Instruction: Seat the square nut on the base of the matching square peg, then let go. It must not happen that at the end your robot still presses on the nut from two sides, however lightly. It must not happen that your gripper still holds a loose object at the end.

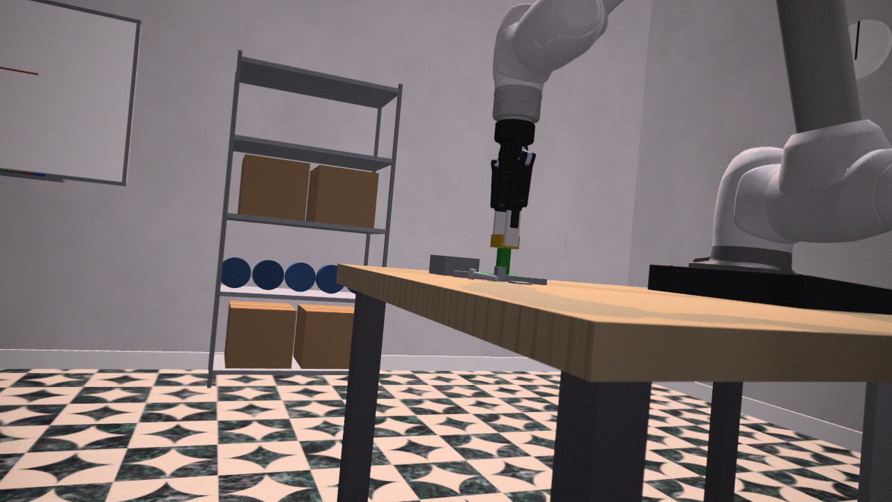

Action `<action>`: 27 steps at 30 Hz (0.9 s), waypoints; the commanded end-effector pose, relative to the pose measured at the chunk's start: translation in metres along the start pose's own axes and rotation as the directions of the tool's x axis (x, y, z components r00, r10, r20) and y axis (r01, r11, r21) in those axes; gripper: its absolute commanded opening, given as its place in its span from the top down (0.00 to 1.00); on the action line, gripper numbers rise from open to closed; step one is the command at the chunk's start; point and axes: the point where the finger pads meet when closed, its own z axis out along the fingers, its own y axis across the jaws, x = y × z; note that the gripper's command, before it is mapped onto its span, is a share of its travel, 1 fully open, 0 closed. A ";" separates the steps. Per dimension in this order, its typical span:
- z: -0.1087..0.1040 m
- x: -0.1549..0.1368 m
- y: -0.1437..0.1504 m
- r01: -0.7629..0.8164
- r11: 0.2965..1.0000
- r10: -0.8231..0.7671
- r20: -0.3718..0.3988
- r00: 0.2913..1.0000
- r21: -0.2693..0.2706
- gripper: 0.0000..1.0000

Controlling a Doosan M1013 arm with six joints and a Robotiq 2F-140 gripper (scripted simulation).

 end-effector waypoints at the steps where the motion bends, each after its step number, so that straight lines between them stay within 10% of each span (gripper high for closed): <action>1: 0.003 0.000 0.000 0.000 1.000 0.000 0.000 1.000 0.000 1.00; 18: 0.007 0.000 0.000 0.000 1.000 0.000 0.000 1.000 0.000 1.00; 27: 0.044 0.001 0.000 0.000 1.000 0.000 0.000 1.000 0.000 1.00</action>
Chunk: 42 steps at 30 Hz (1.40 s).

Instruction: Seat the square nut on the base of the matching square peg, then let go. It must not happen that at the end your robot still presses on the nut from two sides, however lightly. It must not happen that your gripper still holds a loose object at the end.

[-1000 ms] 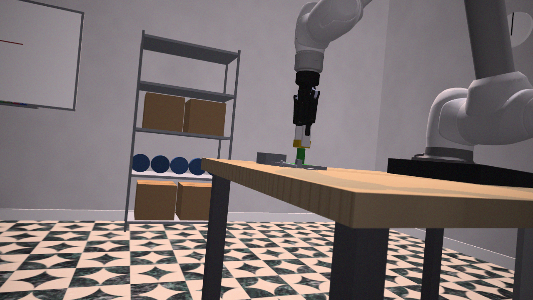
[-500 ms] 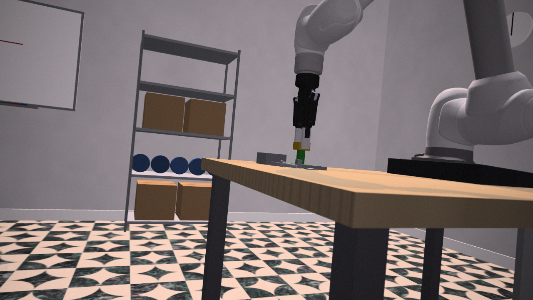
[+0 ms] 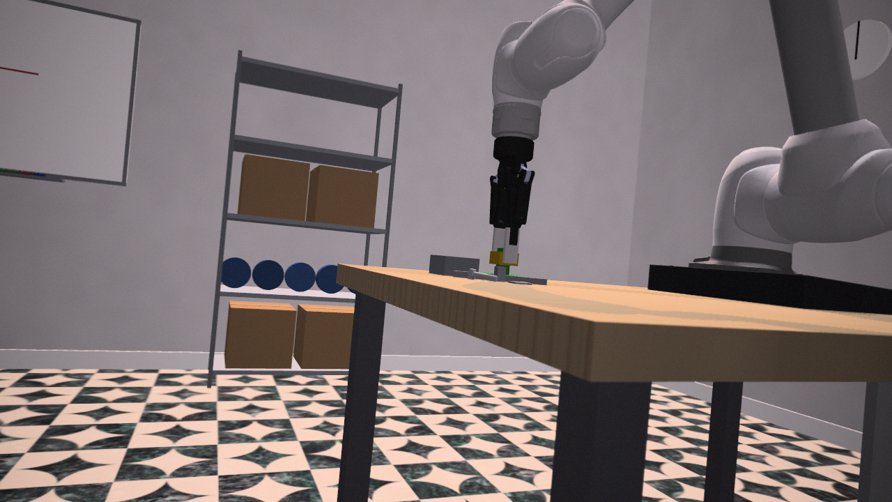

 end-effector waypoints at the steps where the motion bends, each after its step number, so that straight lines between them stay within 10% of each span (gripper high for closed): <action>1: 0.016 0.001 0.000 0.000 1.000 0.000 0.000 1.000 0.000 1.00; 29: 0.018 0.001 0.000 0.000 1.000 0.000 0.000 1.000 0.000 1.00; 30: 0.018 0.001 0.000 0.000 1.000 0.000 0.000 1.000 0.000 0.00; 42: 0.018 0.001 0.000 0.000 1.000 0.000 0.000 1.000 0.000 0.00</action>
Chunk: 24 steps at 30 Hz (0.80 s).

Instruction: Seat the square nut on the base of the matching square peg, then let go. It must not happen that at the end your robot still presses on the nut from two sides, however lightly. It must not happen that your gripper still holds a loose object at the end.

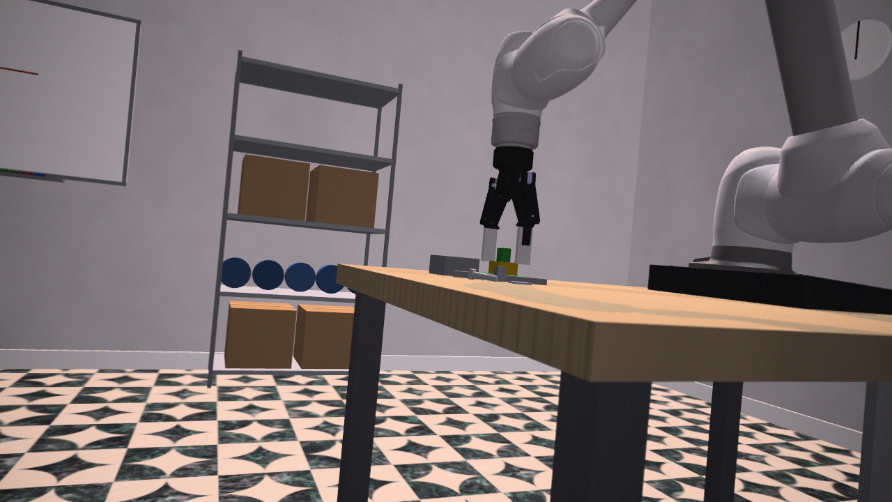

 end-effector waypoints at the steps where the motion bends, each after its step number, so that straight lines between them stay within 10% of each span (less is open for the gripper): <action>1: 0.000 0.000 0.000 0.000 1.000 0.000 0.000 1.000 0.000 0.00; 9: -0.007 -0.001 0.000 0.000 1.000 0.000 0.000 1.000 0.000 0.00; 19: -0.159 -0.002 0.000 0.000 1.000 0.000 0.000 1.000 0.000 0.00; 24: -0.160 -0.002 0.000 0.000 1.000 0.000 0.000 1.000 0.000 0.00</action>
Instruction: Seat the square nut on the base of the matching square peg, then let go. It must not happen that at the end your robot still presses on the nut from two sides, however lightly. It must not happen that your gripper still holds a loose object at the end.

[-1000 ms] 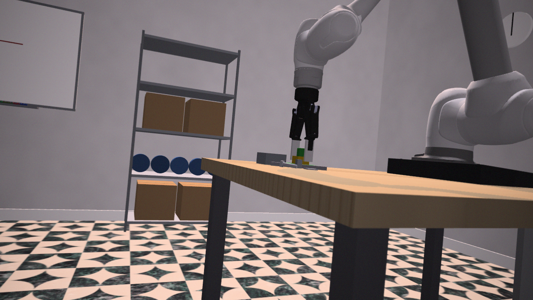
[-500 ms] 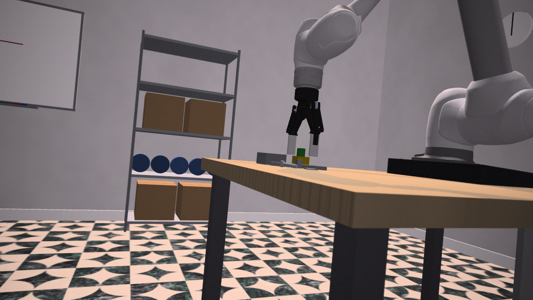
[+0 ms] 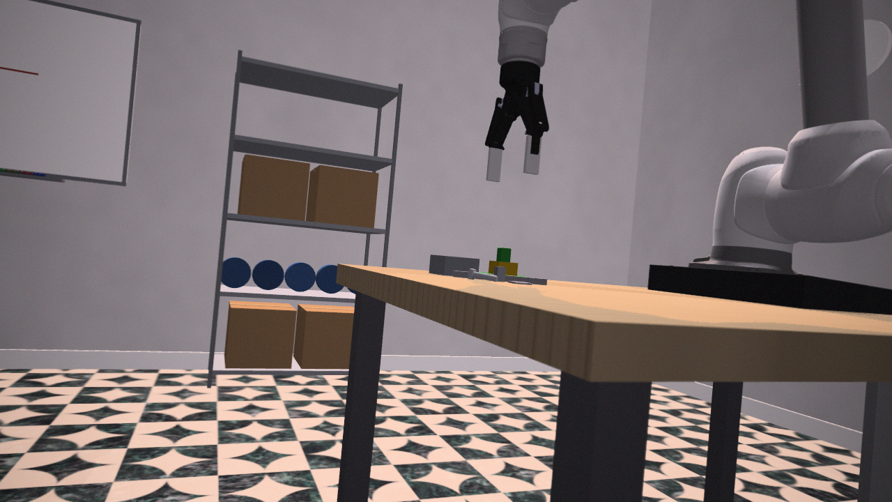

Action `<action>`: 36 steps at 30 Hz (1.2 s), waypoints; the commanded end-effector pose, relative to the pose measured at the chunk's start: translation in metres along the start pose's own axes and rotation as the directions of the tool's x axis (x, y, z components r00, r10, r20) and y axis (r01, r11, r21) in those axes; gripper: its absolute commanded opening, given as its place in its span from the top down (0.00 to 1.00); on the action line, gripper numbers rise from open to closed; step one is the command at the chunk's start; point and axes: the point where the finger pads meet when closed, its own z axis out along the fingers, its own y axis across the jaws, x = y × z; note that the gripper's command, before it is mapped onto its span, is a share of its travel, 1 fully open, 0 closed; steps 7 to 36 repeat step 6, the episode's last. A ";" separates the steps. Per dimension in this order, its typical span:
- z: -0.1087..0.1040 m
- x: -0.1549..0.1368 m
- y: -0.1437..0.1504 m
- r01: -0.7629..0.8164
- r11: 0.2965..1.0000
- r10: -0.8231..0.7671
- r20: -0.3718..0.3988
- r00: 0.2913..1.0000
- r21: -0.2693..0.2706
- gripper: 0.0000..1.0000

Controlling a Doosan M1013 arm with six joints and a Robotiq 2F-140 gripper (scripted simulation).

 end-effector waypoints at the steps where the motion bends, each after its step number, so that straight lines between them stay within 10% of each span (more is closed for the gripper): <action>1: -0.003 0.000 0.000 0.000 1.000 0.000 -0.001 1.000 0.000 0.00; 36: -0.003 0.000 0.000 0.000 1.000 0.000 -0.001 1.000 0.000 0.00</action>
